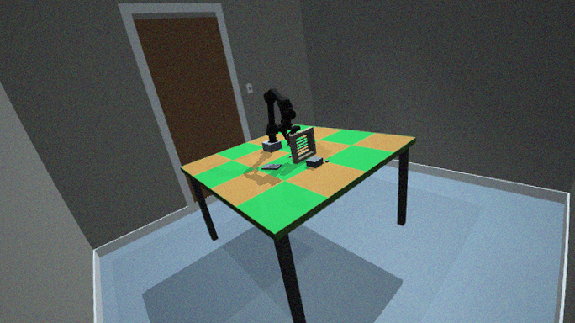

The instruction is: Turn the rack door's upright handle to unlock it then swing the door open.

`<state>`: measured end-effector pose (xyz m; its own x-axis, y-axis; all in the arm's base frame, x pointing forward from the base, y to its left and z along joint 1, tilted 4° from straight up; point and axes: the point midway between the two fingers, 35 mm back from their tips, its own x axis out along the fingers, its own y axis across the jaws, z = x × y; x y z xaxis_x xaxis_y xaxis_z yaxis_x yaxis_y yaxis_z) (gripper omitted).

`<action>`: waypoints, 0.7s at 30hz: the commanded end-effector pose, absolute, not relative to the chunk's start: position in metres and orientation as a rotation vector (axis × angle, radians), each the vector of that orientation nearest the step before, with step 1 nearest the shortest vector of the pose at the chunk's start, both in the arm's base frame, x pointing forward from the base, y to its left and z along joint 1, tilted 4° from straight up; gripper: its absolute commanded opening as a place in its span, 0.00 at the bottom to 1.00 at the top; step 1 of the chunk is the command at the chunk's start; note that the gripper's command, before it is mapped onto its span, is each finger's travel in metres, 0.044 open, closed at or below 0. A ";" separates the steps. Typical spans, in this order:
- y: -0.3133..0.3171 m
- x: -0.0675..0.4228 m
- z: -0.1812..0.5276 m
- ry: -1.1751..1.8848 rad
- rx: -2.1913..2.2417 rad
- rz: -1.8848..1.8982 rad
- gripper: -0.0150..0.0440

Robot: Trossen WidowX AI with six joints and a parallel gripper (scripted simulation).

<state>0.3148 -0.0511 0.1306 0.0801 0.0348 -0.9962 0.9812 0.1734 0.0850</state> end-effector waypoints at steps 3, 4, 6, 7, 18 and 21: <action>-0.051 0.315 0.131 1.338 0.928 -0.808 0.75; -0.051 0.315 0.131 1.352 0.889 -0.772 0.75; -0.051 0.315 0.131 1.378 0.811 -0.699 0.75; -0.051 0.315 0.131 1.390 0.772 -0.662 0.75; -0.051 0.315 0.131 1.478 0.336 -0.257 0.75; -0.051 0.315 0.131 1.487 0.216 -0.146 0.75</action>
<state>0.3148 -0.0511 0.1306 0.0801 0.0348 -0.9962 0.3488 0.9352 0.0608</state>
